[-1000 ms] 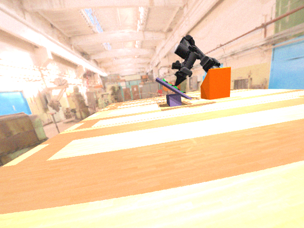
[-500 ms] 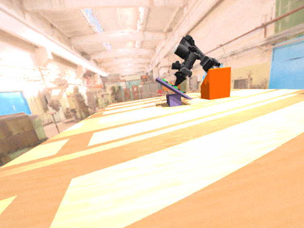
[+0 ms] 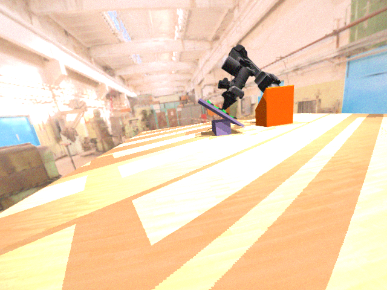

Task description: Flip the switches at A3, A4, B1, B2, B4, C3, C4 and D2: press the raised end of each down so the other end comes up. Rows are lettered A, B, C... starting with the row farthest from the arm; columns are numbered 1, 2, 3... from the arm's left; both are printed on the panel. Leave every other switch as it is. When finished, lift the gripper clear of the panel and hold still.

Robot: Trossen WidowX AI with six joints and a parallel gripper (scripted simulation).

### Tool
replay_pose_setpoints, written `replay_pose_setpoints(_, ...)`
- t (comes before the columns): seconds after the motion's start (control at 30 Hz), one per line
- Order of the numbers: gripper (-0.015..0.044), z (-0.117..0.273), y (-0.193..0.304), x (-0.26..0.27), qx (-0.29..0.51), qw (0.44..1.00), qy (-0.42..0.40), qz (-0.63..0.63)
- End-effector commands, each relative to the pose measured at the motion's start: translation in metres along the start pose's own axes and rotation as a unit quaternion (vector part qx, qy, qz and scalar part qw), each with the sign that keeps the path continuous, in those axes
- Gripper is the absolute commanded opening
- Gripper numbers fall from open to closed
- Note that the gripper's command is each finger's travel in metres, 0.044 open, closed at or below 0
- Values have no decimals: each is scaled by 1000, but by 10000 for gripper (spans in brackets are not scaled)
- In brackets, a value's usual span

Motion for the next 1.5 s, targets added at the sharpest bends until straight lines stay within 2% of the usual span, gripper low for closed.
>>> replay_pose_setpoints(0.0,0,-1,1,0,1,1000,-2,2)
replay_pose_setpoints(0.2,0,1,0,0,1,1000,0,1)
replay_pose_setpoints(0.4,0,57,4,2,-7,1000,-6,2)
replay_pose_setpoints(0.47,0,64,5,0,-10,1000,-6,2)
replay_pose_setpoints(0.83,0,62,1,-21,-10,1000,-5,3)
replay_pose_setpoints(1.0,0,30,-2,-21,2,1000,-3,3)
replay_pose_setpoints(1.47,0,15,-2,-21,1,1000,-2,3)
Point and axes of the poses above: the point midway between the two fingers, 35 mm back from their tips, its own z axis back along the fingers, its own x axis across the jaws, y = z × x, the point moved 6 cm from there along z, back along the fingers, and after that the axes turned 9 degrees about -z, right-handed, at the moved point
